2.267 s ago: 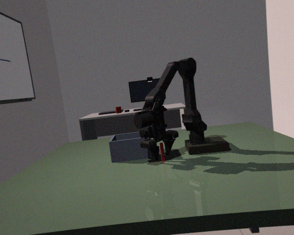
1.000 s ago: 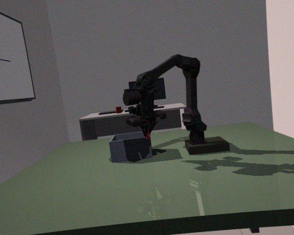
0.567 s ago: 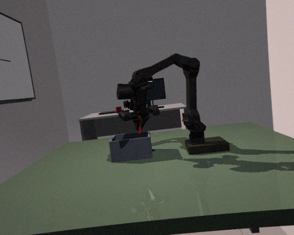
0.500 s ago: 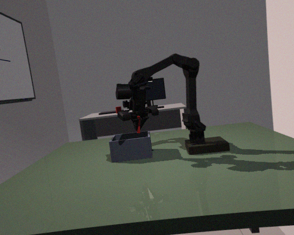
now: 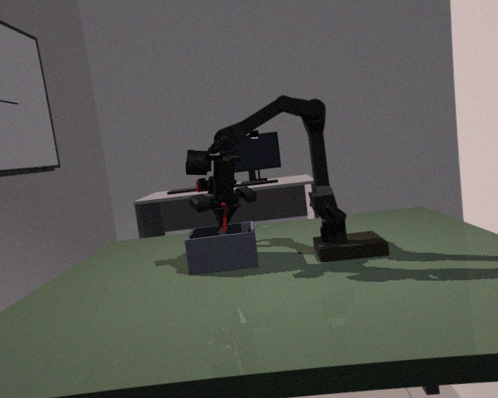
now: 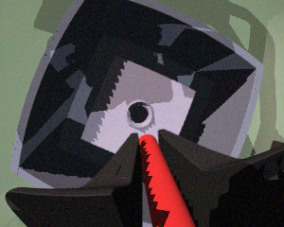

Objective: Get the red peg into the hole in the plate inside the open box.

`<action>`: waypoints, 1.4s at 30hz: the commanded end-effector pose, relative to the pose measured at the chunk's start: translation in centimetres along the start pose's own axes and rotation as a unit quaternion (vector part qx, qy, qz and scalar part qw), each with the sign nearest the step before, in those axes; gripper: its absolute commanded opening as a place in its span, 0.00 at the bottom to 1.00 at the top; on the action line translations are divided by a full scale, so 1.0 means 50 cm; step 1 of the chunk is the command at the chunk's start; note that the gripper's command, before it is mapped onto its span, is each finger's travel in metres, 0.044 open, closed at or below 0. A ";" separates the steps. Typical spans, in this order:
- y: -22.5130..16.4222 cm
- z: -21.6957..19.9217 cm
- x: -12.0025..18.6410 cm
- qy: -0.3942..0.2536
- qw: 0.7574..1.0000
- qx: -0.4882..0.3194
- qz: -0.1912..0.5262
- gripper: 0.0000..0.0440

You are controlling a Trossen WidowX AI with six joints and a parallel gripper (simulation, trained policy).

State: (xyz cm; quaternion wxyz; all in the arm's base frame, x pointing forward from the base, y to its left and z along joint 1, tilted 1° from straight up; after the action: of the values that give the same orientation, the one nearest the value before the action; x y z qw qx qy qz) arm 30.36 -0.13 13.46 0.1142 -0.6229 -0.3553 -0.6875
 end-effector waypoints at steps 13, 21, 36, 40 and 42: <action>0.023 0.000 -0.099 0.011 0.997 0.065 0.050 0.08; 0.039 0.002 -0.120 0.015 0.994 0.086 0.068 0.37; 0.098 0.067 -0.082 0.054 0.989 0.093 0.099 1.00; 0.112 0.094 -0.065 0.075 0.987 0.095 0.105 1.00; 0.118 0.107 -0.056 0.085 0.986 0.098 0.105 1.00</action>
State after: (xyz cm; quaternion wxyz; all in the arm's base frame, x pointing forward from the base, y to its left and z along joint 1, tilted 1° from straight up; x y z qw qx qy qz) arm 36.08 -3.15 11.28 0.2665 -0.6237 -0.3400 -0.6514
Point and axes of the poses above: the point midway between the two fingers, 35 mm back from their tips, its own x axis back along the fingers, its own z axis across the jaws, y = z × x, the point moved 2 cm from there along x, back along the fingers, and after that the axes turned 5 degrees about x, right-handed, at the moved point
